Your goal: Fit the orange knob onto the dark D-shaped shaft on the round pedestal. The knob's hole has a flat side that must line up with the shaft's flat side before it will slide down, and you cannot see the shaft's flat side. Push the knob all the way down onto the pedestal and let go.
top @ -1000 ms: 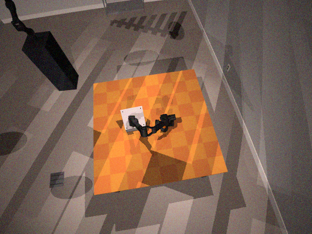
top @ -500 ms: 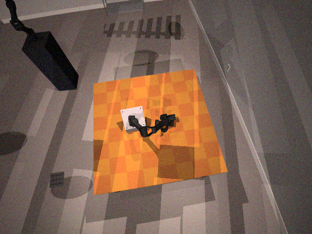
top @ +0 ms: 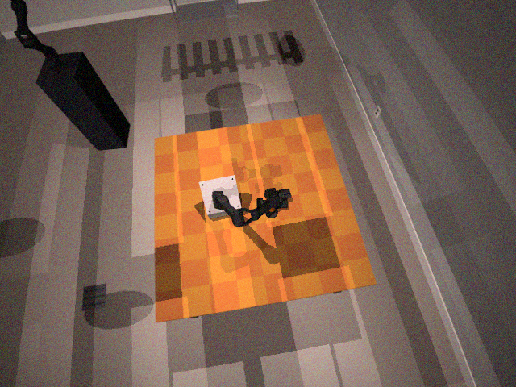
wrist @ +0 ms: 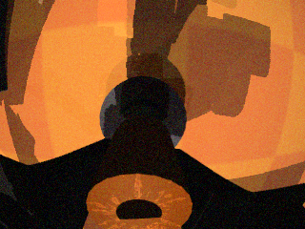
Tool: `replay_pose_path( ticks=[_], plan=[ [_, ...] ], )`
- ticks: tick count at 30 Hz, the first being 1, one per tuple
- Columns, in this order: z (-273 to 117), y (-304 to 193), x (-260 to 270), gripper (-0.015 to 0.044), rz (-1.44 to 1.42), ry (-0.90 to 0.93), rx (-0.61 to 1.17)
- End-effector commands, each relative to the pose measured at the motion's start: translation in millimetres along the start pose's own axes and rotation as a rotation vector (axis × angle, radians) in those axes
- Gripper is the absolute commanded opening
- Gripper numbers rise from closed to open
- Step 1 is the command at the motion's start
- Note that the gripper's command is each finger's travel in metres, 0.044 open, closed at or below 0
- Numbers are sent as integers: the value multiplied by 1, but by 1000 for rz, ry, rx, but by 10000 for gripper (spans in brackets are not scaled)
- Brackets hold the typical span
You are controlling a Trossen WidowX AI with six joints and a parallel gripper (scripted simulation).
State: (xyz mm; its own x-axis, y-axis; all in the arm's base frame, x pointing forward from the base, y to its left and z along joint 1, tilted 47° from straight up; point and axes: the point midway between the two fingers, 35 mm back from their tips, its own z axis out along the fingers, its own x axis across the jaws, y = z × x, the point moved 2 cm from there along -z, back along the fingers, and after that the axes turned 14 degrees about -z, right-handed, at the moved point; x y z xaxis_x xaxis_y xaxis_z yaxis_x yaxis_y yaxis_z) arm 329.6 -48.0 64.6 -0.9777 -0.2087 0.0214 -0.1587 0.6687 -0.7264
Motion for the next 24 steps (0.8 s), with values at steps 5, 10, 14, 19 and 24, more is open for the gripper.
replay_pose_path(
  ticks=[5, 10, 14, 19, 24],
  plan=[
    [-1, -1, 1, 0, -158, -1, 1],
    [2, -1, 0, 0, -158, -1, 1],
    [3, -1, -1, 0, -158, -1, 1],
    [2, 1, 0, 0, -158, -1, 1],
    [3, 1, 1, 0, -158, -1, 1]
  ],
)
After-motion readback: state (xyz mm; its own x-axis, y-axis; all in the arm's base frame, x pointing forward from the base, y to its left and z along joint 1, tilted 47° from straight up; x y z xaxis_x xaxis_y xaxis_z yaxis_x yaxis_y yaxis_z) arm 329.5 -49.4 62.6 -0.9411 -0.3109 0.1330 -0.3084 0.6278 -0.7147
